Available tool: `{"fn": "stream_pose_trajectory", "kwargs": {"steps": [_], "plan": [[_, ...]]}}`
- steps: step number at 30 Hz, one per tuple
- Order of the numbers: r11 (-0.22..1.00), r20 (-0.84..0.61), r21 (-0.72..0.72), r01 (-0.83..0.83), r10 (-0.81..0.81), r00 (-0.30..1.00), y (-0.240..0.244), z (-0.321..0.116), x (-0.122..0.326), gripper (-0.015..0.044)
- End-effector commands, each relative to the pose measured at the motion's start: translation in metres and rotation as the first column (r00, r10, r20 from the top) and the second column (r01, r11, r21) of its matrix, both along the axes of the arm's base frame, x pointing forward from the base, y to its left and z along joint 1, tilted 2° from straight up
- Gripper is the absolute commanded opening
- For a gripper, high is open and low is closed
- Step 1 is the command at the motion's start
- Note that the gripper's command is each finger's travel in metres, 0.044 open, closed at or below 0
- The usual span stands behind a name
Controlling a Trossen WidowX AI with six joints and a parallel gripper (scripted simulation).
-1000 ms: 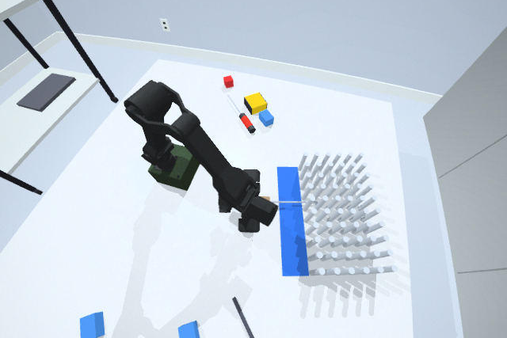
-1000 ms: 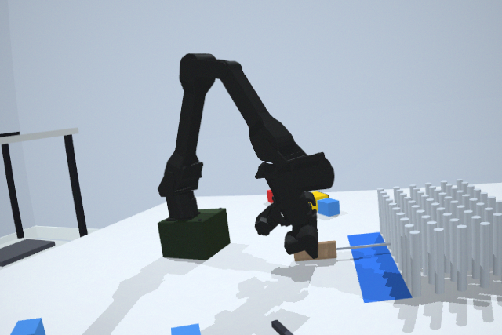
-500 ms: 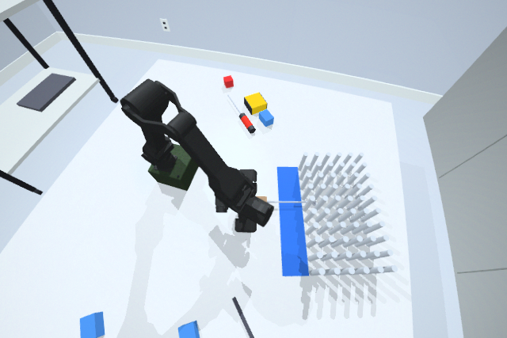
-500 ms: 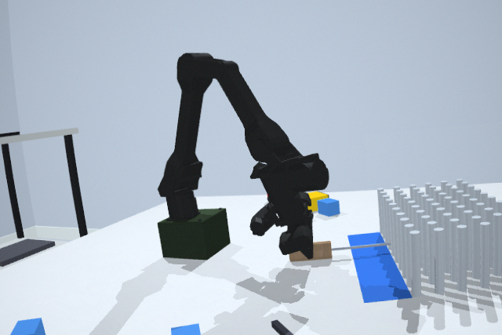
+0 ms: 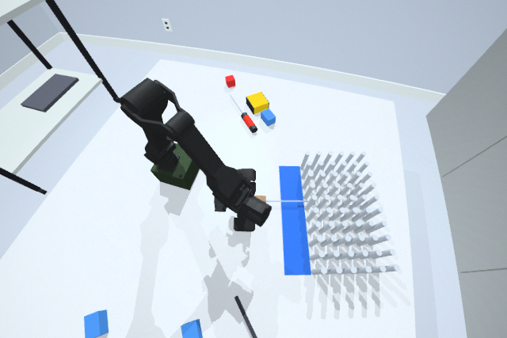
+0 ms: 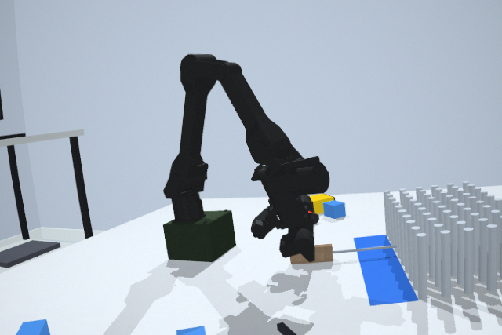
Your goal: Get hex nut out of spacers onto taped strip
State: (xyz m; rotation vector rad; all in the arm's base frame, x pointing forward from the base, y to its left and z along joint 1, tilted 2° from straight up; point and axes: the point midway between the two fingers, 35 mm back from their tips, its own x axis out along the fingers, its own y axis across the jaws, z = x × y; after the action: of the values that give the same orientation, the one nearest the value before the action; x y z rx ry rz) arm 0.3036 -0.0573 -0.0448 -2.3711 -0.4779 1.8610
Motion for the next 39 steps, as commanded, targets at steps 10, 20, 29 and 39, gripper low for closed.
{"fn": "stream_pose_trajectory", "kwargs": {"steps": [10,20,29,39], "plan": [[1.000,0.001,0.002,-0.001,0.001,1.000,-0.001,0.000,-0.010,0.0000],[1.000,0.000,0.002,-0.001,0.001,1.000,-0.003,0.000,-0.017,0.0000],[1.000,-0.001,0.001,-0.001,0.001,1.000,-0.004,0.000,-0.024,0.0000],[1.000,-0.001,0.001,-0.001,0.001,1.000,-0.006,0.000,-0.031,0.0000]]}}
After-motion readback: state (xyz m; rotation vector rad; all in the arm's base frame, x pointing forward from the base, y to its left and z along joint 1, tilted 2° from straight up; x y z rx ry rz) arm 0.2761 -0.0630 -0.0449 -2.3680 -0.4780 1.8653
